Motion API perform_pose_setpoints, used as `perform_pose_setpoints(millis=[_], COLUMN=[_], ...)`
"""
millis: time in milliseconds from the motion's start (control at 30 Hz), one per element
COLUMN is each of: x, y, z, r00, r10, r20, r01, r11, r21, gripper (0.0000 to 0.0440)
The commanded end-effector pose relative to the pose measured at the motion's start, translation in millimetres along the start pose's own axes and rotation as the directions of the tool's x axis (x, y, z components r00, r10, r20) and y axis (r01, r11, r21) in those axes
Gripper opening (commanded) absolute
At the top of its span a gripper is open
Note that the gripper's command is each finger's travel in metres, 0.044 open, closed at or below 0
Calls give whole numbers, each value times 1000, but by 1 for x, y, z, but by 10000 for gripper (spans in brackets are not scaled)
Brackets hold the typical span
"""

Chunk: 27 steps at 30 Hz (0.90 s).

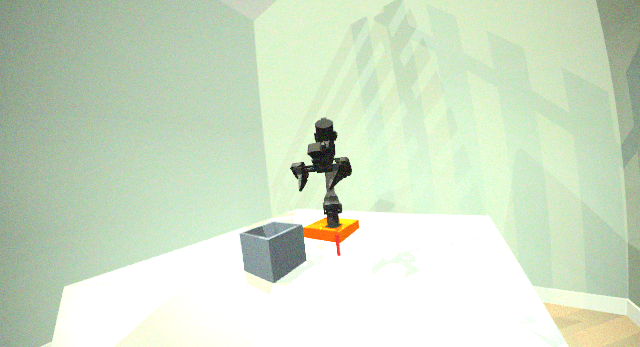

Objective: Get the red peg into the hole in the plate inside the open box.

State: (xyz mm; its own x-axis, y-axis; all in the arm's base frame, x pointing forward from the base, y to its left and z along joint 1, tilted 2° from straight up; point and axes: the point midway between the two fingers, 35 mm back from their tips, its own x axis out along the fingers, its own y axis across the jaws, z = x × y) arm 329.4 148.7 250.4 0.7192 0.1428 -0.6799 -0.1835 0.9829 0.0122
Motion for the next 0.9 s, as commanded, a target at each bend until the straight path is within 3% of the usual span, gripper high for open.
perform_pose_setpoints(millis=[0,400,867], x=[2,2,-11], y=[-6,-18,-19], z=[-17,-67,-129], r00=[998,960,845], r10=[7,38,85], r20=[-67,-276,-528], r01=[2,99,363], r11=[992,881,633], r21=[128,463,684], gripper=[440,440,440])
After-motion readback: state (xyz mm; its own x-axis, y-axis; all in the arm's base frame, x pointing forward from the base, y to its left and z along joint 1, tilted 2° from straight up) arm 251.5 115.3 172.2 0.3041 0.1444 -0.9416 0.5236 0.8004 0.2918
